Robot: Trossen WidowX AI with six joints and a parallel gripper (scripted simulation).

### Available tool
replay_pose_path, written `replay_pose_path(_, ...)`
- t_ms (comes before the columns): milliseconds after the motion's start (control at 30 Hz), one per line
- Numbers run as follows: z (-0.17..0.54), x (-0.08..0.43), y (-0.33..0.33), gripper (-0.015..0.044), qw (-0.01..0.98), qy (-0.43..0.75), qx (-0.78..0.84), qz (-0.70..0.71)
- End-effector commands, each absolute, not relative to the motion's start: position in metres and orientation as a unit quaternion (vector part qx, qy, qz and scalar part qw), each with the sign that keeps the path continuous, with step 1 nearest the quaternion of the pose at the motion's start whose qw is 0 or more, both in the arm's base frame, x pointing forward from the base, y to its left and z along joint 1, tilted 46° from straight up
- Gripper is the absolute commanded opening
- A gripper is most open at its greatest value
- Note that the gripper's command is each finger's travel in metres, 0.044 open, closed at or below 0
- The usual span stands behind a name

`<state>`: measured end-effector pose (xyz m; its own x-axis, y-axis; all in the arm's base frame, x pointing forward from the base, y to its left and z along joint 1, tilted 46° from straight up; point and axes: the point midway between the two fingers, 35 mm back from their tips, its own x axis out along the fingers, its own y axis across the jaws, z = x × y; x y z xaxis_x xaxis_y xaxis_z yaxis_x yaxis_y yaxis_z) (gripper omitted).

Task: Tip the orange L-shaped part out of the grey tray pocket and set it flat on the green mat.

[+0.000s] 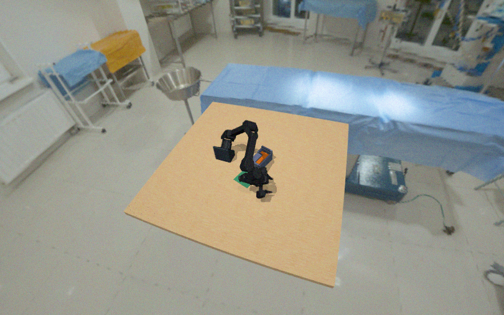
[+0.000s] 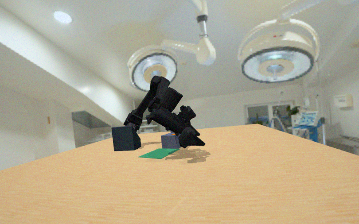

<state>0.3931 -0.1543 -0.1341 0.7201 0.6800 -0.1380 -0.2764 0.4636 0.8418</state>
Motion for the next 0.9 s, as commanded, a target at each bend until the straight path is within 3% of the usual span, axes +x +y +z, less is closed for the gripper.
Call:
replay_pose_path(0,-0.132,0.394,-0.154,0.0374,0.822,0.238,0.430,0.289)
replay_pose_path(267,-0.086,0.417,-0.143,0.0180,0.806,0.337,0.422,0.242)
replay_pose_path(400,-0.042,0.414,-0.123,0.0180,0.773,0.414,0.429,0.217)
replay_pose_path(867,0.019,0.388,-0.088,0.0180,0.721,0.516,0.421,0.192)
